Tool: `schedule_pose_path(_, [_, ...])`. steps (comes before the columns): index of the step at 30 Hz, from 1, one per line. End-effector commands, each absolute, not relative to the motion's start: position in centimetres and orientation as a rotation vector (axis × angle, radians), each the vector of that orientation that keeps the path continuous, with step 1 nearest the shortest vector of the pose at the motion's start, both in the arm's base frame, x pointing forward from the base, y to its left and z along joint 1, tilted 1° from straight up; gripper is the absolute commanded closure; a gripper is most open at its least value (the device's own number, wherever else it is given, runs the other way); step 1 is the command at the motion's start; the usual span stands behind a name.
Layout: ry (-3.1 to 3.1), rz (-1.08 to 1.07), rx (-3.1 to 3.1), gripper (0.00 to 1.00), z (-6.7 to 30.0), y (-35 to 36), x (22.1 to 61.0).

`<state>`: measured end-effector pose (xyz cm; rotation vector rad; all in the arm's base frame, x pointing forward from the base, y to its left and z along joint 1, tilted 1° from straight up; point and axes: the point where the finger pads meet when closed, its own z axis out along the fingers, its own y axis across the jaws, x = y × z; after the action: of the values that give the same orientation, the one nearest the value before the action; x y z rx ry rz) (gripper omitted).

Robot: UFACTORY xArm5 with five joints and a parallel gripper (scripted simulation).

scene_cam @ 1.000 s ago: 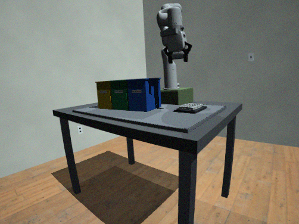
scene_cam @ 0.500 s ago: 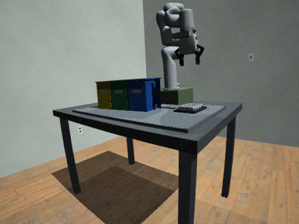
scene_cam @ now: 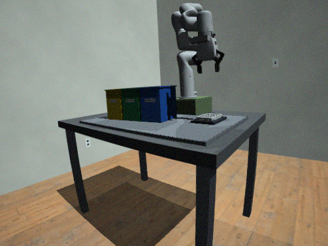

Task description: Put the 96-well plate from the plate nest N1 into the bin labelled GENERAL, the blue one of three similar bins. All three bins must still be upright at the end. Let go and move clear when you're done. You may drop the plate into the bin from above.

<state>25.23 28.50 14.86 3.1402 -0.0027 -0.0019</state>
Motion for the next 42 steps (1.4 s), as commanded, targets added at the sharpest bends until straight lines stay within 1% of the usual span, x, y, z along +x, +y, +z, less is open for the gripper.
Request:
schedule_pose_path(1, [-0.002, 0.002, 3.143, 0.00, 14.7, 28.6, 25.3])
schedule_pose_path(42, [-0.002, 0.002, 3.143, 0.00, 8.5, 28.5, 25.4])
